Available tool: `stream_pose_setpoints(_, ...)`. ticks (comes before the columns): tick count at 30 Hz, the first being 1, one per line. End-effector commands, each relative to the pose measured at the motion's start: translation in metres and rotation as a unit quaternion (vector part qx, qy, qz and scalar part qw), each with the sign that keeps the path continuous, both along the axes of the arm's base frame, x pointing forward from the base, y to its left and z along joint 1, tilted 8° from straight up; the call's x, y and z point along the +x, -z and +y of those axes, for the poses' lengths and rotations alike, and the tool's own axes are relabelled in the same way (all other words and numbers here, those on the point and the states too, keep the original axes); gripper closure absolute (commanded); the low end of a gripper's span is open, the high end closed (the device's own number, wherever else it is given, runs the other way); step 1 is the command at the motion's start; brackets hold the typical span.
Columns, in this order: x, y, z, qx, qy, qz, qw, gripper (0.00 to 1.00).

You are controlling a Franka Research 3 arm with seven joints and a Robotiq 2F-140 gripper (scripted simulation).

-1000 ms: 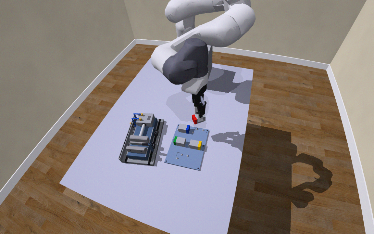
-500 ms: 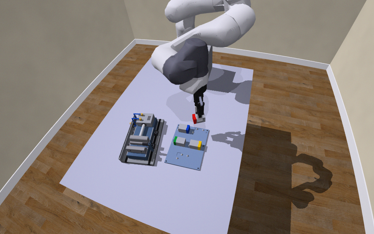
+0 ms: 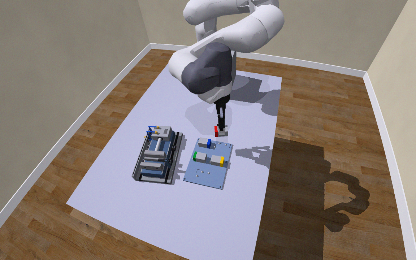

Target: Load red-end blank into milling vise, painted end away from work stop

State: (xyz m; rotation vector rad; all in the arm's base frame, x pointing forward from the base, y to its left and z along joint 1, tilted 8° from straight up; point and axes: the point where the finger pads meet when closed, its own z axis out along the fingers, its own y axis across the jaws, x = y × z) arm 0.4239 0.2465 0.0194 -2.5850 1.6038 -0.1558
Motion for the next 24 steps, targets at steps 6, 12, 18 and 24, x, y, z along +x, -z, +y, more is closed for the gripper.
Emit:
stream_pose_setpoints(6, -0.0001, -0.0019, 0.0003, 0.006, 0.07, 0.004, 0.997, 1.0)
stream_pose_setpoints(12, -0.0001, -0.0019, 0.0003, 0.006, 0.07, 0.004, 0.997, 1.0)
stream_pose_setpoints(18, -0.0003, -0.0005, 0.0005, 0.005, 0.057, 0.003, 0.998, 1.0)
stream_pose_setpoints(24, 0.0001, -0.0019, -0.0001, 0.006, 0.07, 0.004, 0.997, 1.0)
